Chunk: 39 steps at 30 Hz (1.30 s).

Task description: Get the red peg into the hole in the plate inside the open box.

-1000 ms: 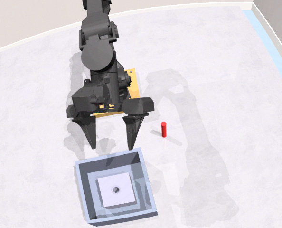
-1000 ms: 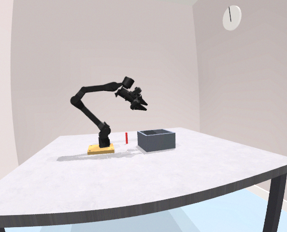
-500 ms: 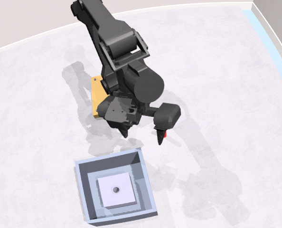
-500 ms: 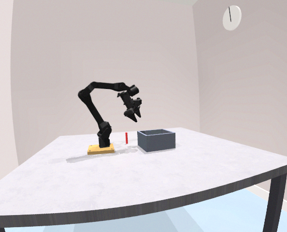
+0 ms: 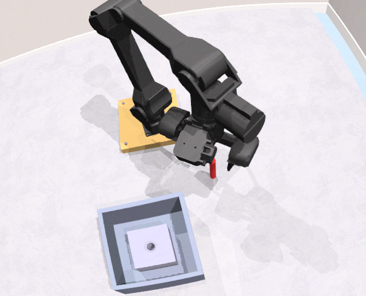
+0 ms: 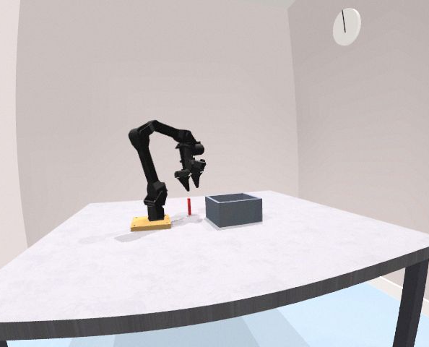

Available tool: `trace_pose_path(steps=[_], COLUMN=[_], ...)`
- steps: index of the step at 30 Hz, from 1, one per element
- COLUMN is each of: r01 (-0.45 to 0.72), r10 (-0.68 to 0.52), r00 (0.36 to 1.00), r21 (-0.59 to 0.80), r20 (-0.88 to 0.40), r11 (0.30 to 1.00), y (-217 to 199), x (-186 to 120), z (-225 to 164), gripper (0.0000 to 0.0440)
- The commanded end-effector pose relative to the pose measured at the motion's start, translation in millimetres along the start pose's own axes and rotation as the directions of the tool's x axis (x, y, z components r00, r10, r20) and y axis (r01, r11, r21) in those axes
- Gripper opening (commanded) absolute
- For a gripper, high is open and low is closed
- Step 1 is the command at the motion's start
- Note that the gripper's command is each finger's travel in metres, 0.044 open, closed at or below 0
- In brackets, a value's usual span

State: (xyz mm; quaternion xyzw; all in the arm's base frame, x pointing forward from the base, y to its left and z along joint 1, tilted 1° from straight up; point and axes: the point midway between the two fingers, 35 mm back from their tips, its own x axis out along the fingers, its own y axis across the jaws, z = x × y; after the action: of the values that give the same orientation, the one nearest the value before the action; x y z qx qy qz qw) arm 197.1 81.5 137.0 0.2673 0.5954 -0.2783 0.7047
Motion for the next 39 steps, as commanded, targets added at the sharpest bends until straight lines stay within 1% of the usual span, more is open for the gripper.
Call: trace_pose_path(steps=[1, 9, 20, 22, 23, 29, 37, 39], r01=[0.040, 0.088, 0.095, 0.100, 0.104, 0.135, 0.182, 0.194], r10=[-0.040, -0.088, -0.095, -0.100, -0.104, -0.135, -0.182, -0.194], r00=[0.999, 0.996, 0.995, 0.995, 0.994, 0.991, 0.983, 0.981], r21=[0.006, -0.005, -0.028, -0.036, -0.040, -0.049, -0.042, -0.044], r20=[-0.023, -0.027, 0.012, 0.015, 0.015, 0.005, -0.003, -0.002], r11=[0.999, 0.996, 0.995, 0.994, 0.994, 0.990, 0.982, 0.980], y=[0, 4, 6, 5, 4, 0, -5, -5], x=[8, 37, 83, 90, 93, 107, 112, 113], z=[-11, -27, -35, -35, -35, -38, -37, -36], gripper=[0.0440, 0.0440, 0.0440, 0.0429, 0.0413, 0.0257, 0.0047, 0.0006])
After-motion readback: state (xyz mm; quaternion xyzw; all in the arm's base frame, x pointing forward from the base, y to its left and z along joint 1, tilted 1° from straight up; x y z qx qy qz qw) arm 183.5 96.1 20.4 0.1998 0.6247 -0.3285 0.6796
